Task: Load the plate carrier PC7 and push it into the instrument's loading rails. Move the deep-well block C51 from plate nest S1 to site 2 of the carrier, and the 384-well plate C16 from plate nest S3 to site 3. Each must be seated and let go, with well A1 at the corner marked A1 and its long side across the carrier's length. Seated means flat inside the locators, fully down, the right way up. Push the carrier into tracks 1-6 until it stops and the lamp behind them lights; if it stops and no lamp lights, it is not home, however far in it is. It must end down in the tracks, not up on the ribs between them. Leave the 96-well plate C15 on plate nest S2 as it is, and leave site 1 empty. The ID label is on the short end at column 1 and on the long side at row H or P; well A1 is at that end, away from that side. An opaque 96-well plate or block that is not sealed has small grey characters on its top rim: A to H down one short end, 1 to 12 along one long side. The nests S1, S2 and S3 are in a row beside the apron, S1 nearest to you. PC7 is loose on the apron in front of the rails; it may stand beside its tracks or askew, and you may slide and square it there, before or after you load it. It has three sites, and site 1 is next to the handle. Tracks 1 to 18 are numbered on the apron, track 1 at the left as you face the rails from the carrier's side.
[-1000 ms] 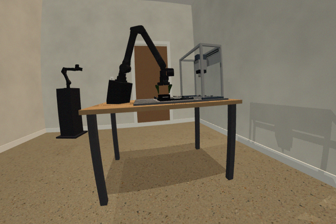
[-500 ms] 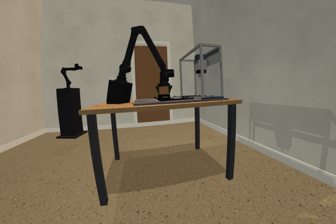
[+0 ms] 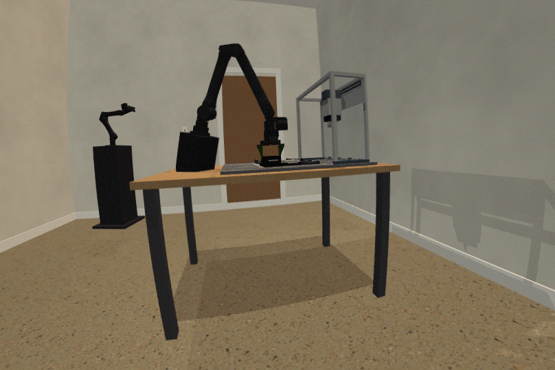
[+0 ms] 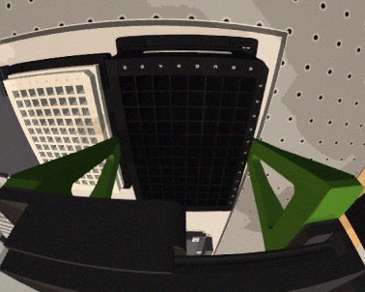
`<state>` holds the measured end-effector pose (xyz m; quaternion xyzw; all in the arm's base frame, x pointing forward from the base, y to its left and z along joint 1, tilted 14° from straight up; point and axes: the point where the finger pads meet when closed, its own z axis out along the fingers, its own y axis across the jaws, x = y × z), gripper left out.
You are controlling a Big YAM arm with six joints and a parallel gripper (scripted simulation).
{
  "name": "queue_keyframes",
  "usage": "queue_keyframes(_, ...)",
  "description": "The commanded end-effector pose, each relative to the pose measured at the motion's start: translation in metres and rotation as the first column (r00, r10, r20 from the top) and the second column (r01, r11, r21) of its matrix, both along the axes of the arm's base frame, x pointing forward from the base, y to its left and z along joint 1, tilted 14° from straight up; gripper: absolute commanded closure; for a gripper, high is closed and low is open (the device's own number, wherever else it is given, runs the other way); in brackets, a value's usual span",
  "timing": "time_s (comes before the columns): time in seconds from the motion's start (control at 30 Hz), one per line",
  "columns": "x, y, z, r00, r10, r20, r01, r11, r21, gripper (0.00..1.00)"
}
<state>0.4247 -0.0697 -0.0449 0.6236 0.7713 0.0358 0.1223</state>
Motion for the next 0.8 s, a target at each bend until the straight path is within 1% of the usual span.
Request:
queue_keyframes(0.0, 0.005, -0.005, -0.005, 1.0, 0.001, 0.007, -0.001, 1.0, -0.003, 0.0)
queue_keyframes(0.57, 0.019, -0.008, -0.014, 1.0, 0.003, 0.026, -0.003, 1.0, -0.006, 0.0)
queue_keyframes(0.77, 0.02, -0.009, -0.02, 1.0, 0.003, 0.026, -0.003, 1.0, -0.006, 0.0)
